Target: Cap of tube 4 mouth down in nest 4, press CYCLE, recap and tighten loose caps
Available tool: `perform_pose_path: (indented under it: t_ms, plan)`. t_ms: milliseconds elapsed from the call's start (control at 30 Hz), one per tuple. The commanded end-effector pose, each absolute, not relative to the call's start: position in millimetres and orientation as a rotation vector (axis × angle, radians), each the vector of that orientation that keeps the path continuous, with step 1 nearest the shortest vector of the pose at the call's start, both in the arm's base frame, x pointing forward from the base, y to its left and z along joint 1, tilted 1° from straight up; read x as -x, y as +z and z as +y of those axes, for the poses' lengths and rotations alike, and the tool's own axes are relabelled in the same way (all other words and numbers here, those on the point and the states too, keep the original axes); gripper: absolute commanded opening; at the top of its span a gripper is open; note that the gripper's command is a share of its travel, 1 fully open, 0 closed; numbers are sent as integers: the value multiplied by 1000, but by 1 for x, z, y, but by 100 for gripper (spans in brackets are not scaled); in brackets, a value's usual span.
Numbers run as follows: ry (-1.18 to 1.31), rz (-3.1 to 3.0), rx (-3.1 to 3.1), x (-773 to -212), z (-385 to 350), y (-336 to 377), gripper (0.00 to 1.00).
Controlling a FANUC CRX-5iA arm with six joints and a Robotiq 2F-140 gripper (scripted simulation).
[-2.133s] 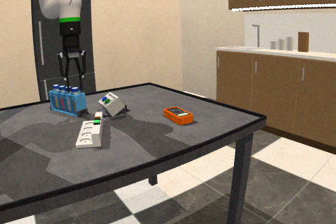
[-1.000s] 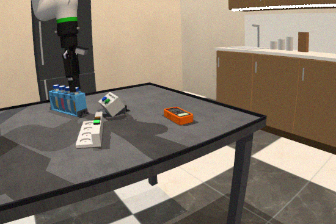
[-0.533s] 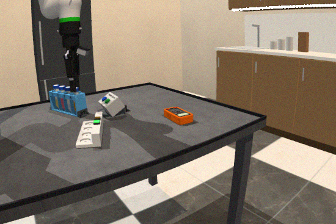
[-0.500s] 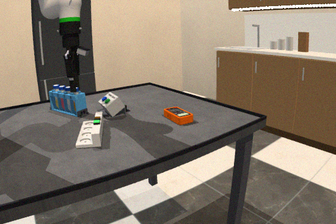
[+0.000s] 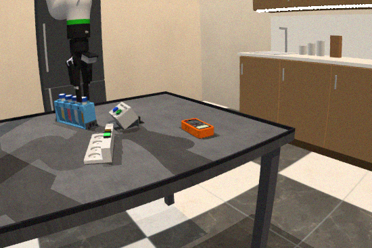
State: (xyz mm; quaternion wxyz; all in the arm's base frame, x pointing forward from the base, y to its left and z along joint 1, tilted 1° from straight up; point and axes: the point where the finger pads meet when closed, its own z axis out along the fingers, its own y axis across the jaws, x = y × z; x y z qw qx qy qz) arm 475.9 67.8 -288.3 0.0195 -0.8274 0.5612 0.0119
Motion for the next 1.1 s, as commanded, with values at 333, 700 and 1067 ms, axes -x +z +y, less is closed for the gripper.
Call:
perform_pose_path:
  t_ms: [333,700,1067]
  plan:
    - [8,2412,1986,-477,68,-288,30]
    - [8,2412,1986,-477,68,-288,41]
    - [8,2412,1986,-477,68,-276,41]
